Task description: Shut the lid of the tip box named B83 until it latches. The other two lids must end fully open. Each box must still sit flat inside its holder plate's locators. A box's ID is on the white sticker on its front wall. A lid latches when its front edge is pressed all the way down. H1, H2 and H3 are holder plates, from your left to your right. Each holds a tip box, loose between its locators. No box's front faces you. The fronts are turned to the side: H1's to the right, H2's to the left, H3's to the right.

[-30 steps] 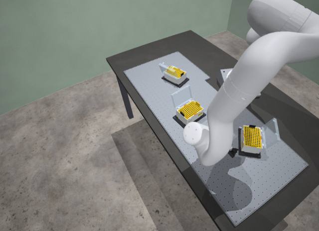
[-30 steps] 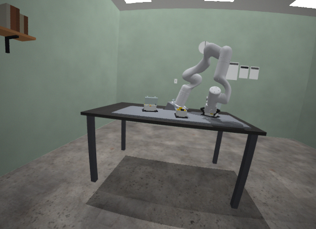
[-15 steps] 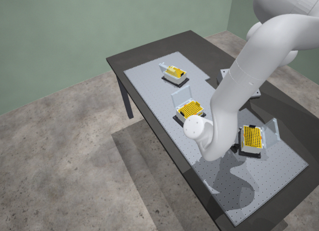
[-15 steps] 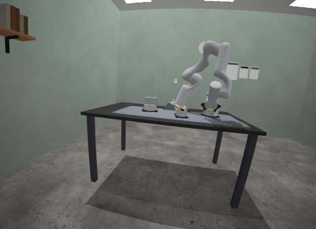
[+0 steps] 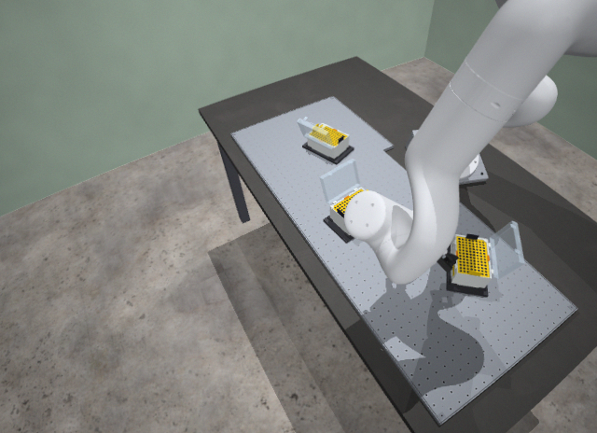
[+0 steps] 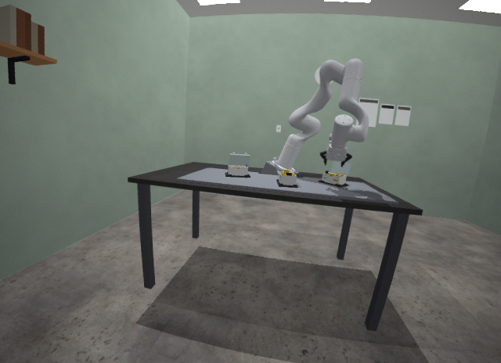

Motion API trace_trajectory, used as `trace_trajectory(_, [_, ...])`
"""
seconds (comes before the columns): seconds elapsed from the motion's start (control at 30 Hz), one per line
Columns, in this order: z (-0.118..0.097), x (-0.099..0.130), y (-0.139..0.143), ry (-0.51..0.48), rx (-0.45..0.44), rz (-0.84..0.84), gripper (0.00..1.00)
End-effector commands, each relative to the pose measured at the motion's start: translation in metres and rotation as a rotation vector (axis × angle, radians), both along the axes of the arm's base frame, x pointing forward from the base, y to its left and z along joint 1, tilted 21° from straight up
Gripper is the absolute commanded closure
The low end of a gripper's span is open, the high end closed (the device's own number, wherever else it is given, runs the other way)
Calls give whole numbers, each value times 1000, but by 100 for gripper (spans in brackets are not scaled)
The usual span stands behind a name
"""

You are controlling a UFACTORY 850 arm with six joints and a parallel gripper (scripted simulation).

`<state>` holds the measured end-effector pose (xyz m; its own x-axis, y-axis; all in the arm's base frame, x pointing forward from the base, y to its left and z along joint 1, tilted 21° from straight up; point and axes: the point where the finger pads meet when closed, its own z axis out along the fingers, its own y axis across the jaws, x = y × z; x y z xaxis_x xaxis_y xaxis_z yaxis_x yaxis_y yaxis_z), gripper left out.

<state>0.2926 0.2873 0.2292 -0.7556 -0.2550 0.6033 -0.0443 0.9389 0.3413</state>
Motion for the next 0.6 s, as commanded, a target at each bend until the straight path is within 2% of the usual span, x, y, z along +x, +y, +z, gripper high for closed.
trace_trajectory(0.0, [20,-1,-7,-1,1,0,0])
trace_trajectory(0.37, [62,-4,-22,-1,1,0,0])
trace_trajectory(0.5, [62,-4,-22,-1,1,0,0])
trace_trajectory(0.53, [62,-4,-22,-1,1,0,100])
trace_trajectory(0.57, [62,-4,-22,-1,1,0,100])
